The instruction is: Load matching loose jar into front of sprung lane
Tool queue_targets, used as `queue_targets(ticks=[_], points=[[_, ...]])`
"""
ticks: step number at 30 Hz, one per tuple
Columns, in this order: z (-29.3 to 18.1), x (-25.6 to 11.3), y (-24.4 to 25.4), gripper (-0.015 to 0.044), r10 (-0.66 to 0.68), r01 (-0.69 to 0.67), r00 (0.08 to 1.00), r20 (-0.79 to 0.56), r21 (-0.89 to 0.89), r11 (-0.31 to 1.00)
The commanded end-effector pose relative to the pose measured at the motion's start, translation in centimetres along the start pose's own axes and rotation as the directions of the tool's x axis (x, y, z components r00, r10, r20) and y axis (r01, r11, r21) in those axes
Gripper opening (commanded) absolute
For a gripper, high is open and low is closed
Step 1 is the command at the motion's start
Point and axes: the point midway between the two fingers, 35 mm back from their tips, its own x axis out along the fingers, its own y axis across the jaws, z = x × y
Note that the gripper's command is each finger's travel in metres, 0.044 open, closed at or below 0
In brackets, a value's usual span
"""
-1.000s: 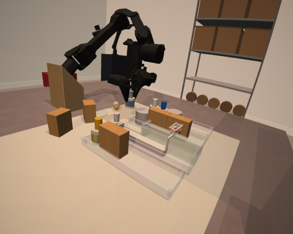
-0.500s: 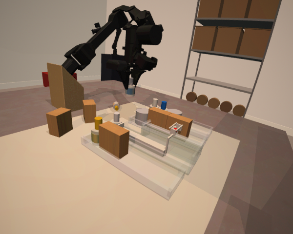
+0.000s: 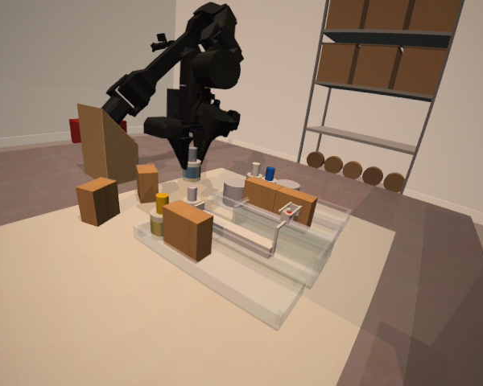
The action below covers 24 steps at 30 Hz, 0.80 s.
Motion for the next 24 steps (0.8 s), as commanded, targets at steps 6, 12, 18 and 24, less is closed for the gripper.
queue_targets(ticks=[6, 12, 18, 24], points=[[-0.5, 1.4, -3.4, 0.0000, 0.000, 0.000, 1.000, -0.003, -0.016, 1.000], [-0.5, 2.7, -3.3, 0.0000, 0.000, 0.000, 1.000, -0.002, -0.016, 1.000], [-0.5, 3.9, -3.3, 0.0000, 0.001, -0.001, 1.000, -0.003, -0.016, 1.000], [-0.3, 3.9, -3.3, 0.0000, 0.001, -0.001, 1.000, -0.002, -0.016, 1.000]])
